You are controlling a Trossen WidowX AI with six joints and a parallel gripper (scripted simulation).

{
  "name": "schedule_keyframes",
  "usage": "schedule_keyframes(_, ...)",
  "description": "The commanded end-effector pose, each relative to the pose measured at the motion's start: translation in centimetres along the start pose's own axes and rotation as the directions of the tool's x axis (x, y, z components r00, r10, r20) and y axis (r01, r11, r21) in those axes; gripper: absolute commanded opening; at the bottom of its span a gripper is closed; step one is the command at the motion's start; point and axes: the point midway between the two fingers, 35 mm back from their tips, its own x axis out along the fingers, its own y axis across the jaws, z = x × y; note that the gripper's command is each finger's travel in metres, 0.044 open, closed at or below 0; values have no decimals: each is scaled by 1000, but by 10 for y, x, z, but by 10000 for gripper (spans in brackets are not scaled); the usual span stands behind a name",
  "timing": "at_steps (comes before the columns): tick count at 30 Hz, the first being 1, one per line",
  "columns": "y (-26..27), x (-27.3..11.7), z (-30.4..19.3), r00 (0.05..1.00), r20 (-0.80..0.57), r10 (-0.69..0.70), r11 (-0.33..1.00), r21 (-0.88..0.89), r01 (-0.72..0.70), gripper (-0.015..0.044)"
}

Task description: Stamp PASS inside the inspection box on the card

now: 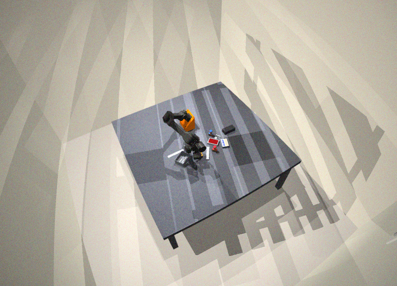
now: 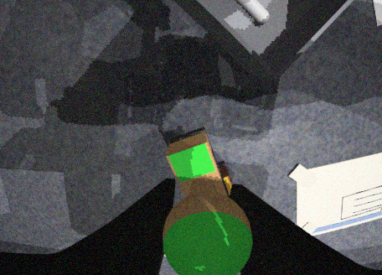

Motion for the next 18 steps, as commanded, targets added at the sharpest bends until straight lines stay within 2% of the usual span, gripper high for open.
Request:
schedule_keyframes(1,0,-2,0,1000,-2,-1,1000,6,1,0)
schedule_keyframes(18,0,-10,0,1000,-2,-1,1000,6,1,0)
